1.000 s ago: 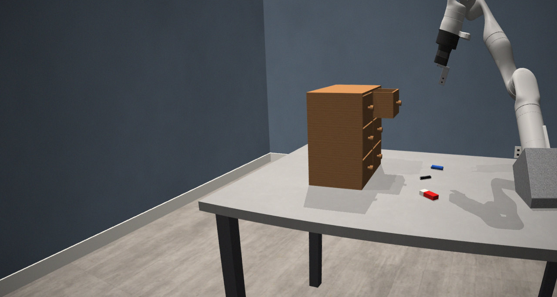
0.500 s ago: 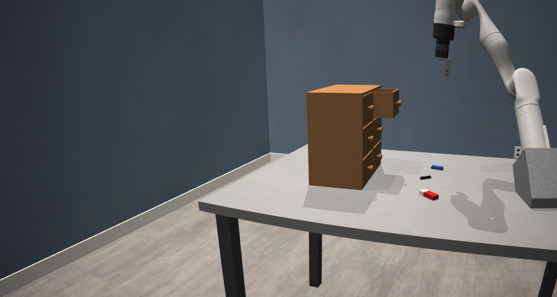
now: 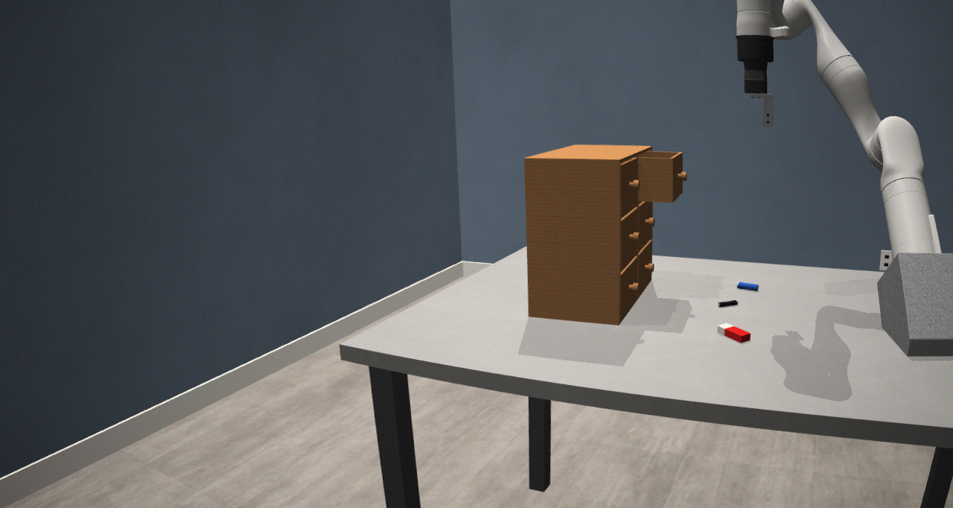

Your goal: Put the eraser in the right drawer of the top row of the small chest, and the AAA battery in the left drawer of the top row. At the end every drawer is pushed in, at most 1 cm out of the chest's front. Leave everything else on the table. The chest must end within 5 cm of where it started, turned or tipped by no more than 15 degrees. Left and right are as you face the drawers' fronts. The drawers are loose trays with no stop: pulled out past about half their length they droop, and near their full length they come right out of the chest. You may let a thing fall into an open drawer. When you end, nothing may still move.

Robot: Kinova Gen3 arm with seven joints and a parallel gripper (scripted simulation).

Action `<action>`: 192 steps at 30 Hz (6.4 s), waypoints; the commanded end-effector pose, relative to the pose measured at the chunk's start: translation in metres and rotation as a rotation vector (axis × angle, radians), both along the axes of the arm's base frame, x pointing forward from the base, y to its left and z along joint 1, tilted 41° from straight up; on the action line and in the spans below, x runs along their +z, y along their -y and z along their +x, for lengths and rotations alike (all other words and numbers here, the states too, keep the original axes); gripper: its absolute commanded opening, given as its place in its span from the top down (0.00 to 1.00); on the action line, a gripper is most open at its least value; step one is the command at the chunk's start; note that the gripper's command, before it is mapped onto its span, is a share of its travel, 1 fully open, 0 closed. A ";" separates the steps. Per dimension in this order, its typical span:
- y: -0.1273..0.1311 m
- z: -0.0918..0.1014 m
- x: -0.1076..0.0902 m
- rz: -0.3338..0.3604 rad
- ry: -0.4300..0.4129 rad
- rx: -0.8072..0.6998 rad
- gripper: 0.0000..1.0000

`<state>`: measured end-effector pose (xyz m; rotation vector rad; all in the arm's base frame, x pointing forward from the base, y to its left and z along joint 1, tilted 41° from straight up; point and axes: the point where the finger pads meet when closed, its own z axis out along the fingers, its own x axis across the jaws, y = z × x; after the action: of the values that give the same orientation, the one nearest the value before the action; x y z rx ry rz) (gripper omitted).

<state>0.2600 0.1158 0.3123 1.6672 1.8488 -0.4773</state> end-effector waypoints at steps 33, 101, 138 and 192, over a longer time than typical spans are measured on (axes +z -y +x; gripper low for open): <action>-0.002 -0.001 0.000 0.002 -0.011 -0.007 0.33; -0.016 0.086 -0.369 0.139 0.457 -0.574 0.25; -0.003 0.089 -0.385 0.139 0.457 -0.574 0.25; 0.016 0.095 -0.409 0.139 0.457 -0.574 0.25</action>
<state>0.3551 0.0990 -0.0970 2.1852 1.0856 -0.1677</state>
